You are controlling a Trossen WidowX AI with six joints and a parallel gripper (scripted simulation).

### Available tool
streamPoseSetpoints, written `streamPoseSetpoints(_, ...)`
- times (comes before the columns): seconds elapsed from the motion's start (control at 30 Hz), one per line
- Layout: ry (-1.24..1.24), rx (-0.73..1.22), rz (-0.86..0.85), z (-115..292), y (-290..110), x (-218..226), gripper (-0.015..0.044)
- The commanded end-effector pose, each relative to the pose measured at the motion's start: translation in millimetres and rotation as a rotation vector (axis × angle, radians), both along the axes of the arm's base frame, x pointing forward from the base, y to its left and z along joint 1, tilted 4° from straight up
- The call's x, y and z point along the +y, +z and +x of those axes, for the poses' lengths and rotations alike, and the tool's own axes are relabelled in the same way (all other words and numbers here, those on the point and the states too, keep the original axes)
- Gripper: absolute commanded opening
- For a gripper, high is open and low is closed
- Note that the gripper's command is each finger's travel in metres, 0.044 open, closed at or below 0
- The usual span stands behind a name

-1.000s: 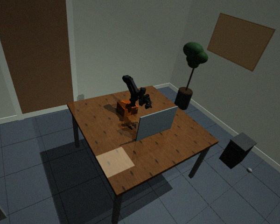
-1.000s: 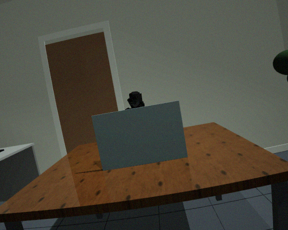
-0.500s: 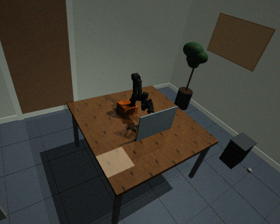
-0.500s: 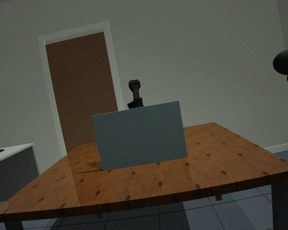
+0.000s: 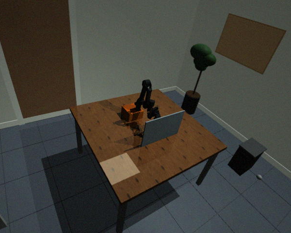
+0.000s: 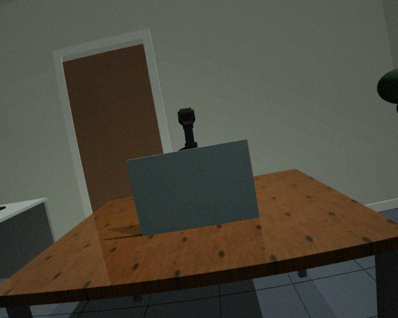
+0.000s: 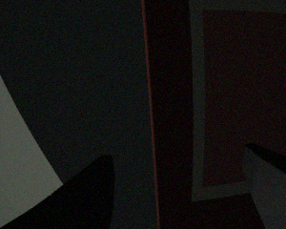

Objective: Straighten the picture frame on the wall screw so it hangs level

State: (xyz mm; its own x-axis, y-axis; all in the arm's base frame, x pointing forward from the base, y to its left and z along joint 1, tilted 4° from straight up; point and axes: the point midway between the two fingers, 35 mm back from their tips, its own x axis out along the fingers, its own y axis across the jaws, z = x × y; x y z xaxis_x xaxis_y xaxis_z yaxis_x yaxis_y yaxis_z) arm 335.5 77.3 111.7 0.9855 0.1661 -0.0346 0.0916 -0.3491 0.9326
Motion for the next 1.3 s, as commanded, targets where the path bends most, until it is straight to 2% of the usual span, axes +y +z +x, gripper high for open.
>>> streamPoseSetpoints(0.0,0.005,-0.002,-0.003,0.5,-0.3,0.8,0.0260)
streamPoseSetpoints(1.27,0.005,-0.005,-0.002,40.0,-0.6,7.7,0.0260)
